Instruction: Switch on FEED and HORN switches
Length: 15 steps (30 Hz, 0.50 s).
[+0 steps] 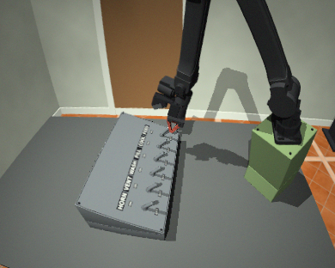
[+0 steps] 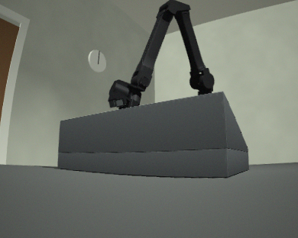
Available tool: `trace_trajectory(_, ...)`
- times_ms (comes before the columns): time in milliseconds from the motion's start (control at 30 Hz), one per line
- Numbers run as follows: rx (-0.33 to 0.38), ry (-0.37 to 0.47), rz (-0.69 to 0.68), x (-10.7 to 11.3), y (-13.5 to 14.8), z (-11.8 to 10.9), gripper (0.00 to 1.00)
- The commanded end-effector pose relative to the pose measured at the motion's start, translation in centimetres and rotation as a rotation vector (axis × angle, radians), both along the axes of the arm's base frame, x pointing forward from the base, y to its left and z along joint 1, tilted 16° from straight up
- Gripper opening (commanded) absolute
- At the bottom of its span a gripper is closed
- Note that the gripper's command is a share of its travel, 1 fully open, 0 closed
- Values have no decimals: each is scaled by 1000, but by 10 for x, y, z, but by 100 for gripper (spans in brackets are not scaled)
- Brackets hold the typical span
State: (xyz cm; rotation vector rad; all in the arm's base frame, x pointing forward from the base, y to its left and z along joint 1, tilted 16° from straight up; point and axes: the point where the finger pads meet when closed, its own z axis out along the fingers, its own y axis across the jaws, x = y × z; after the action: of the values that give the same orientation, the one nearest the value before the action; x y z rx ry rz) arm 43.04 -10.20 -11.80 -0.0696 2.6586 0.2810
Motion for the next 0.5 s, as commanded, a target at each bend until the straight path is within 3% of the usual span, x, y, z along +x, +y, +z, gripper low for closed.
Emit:
trace_trajectory(0,-30,-137,36,60,-3,42,0)
trace_trajectory(467,-26,-126,19,59,-11,36,0)
